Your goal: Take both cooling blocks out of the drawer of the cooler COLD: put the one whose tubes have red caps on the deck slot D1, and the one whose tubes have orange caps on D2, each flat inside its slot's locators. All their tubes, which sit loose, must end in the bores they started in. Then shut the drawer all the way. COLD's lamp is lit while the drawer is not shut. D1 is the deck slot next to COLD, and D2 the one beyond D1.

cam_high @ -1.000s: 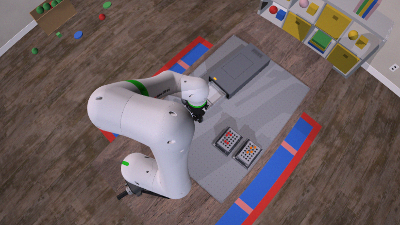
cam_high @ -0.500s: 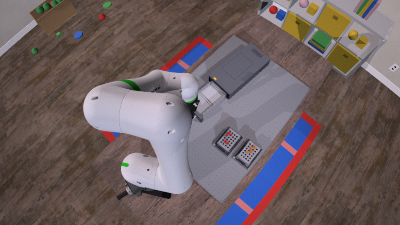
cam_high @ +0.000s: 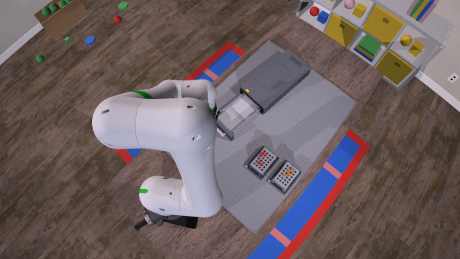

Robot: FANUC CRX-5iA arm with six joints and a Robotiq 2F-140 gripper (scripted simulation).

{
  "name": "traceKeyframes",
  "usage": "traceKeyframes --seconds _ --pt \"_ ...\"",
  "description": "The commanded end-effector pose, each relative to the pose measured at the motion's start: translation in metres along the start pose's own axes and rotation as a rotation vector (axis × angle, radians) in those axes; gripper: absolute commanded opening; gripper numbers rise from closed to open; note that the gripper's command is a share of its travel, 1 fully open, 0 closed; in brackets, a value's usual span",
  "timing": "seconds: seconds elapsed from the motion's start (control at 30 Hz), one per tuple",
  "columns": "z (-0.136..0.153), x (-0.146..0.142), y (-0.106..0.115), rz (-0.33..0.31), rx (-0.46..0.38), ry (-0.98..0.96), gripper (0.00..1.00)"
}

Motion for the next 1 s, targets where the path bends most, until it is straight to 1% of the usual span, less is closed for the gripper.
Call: traceKeyframes --seconds 0.0,0.37,0.87,0.97 --pt "-0.012 -0.005 0.000 0.002 0.000 0.000 0.10" --pt "-0.014 -0.006 -0.008 0.002 0.000 0.000 0.10" --pt "-0.014 -0.006 -0.028 0.002 0.000 0.000 0.10" --pt "-0.014 -0.006 -0.030 0.001 0.000 0.000 0.10"
Point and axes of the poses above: the point where the finger pads meet when closed, its own y axis back along the fingers, its own x axis across the jaws, z = x × y, the point moved 5 cm from there along y, back along the fingers, and after that the axes turned 4 degrees about -y, right-handed, at the moved point
